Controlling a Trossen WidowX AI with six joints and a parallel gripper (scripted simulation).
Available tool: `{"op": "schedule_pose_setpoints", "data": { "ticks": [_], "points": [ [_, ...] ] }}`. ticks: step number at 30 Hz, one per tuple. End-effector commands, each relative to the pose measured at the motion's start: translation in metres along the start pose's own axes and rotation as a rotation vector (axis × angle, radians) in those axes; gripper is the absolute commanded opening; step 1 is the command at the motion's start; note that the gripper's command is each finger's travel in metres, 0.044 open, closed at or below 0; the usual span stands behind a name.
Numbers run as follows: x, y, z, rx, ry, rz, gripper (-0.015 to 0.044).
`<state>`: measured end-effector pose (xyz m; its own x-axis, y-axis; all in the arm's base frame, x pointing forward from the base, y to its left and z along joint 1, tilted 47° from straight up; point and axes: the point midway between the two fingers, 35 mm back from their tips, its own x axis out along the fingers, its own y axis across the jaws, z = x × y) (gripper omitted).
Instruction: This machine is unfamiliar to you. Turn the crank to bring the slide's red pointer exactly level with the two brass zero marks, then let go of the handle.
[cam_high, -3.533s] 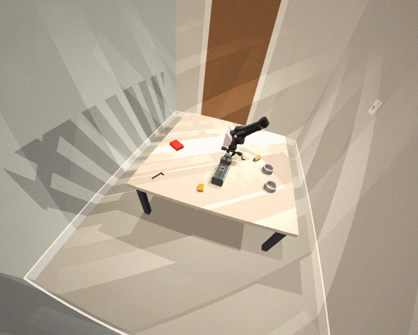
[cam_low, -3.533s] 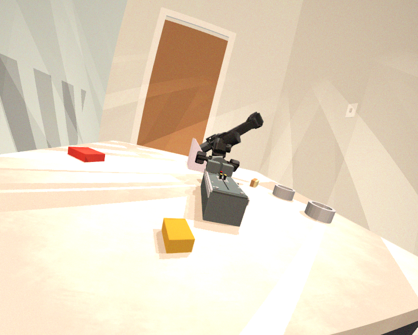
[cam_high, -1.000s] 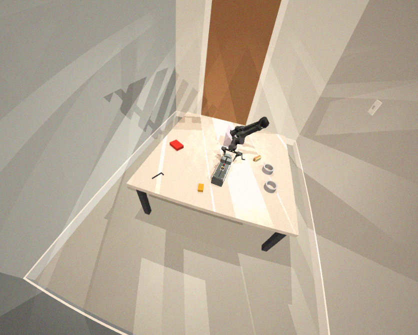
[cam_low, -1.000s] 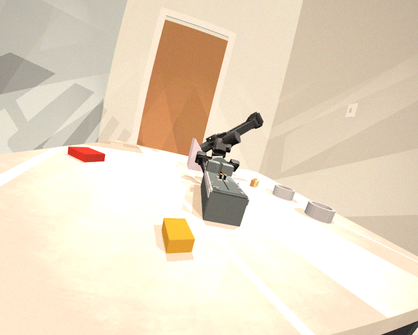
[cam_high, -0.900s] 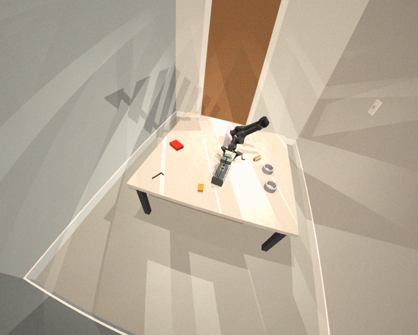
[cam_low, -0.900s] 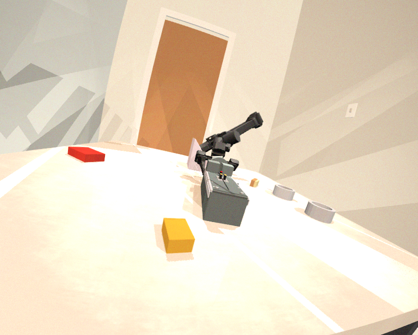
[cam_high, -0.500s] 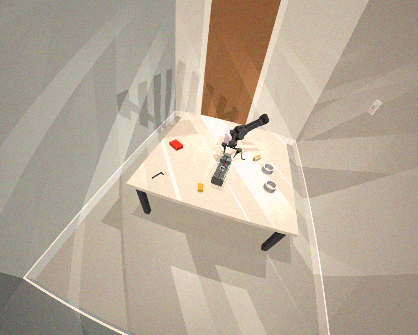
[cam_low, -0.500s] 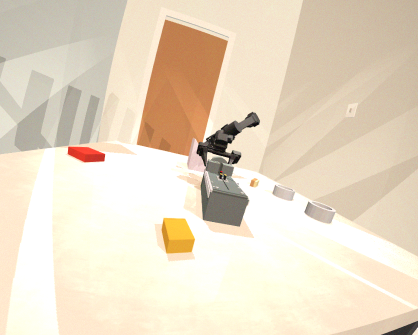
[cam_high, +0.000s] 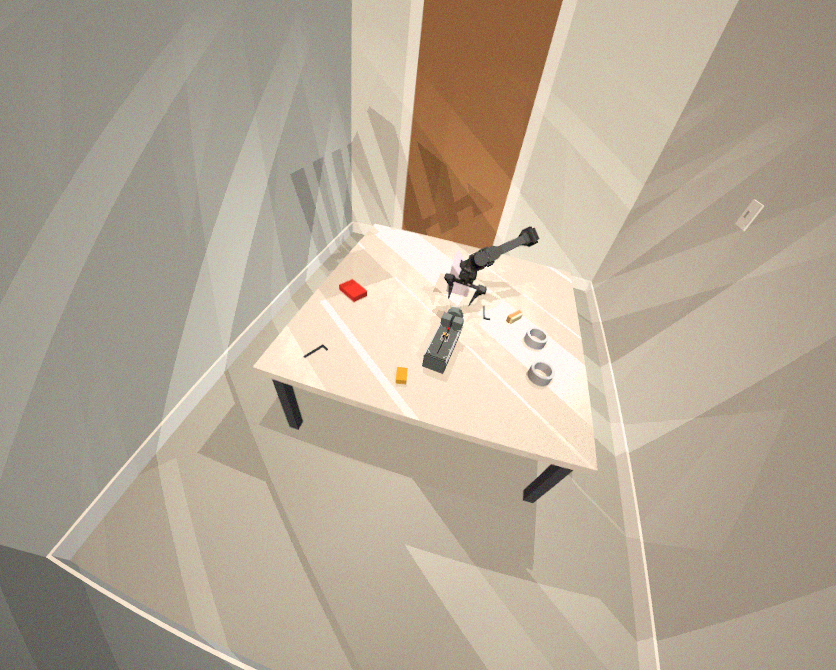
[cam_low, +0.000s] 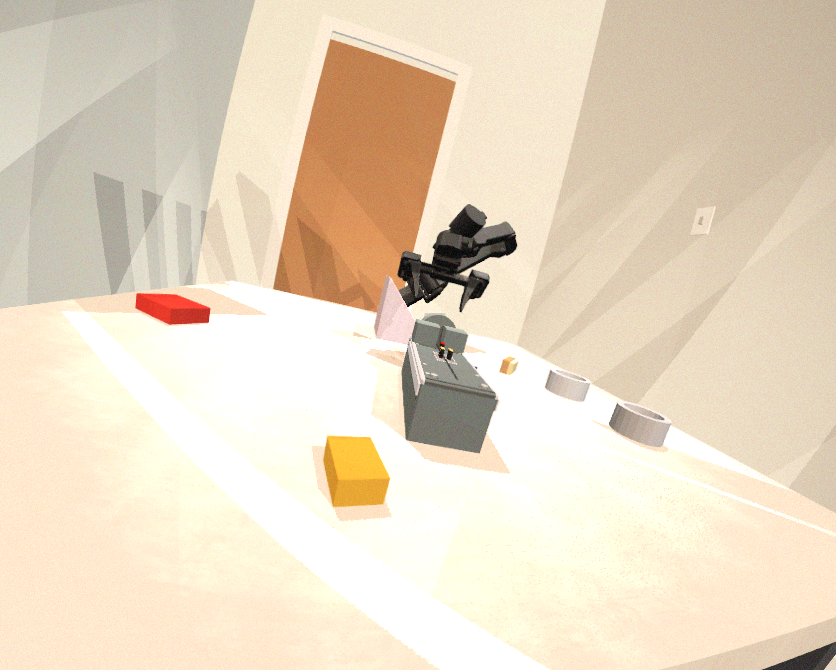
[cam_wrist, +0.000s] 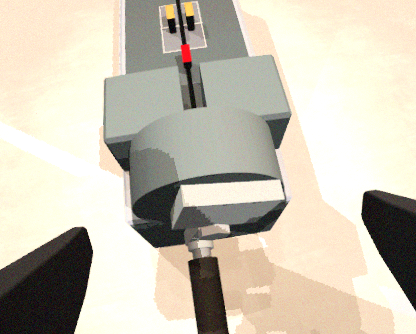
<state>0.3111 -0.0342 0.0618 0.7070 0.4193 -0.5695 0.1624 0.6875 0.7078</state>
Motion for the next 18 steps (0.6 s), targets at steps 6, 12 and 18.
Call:
{"op": "schedule_pose_setpoints", "data": {
  "ticks": [6,12,18],
  "points": [
    [-0.046,0.005,0.033,-0.004,-0.016,0.015,0.044],
    [-0.039,0.006,0.049,-0.034,-0.006,0.035,0.044],
    [-0.022,0.004,0.074,-0.09,0.009,0.066,0.044]
  ]
}}
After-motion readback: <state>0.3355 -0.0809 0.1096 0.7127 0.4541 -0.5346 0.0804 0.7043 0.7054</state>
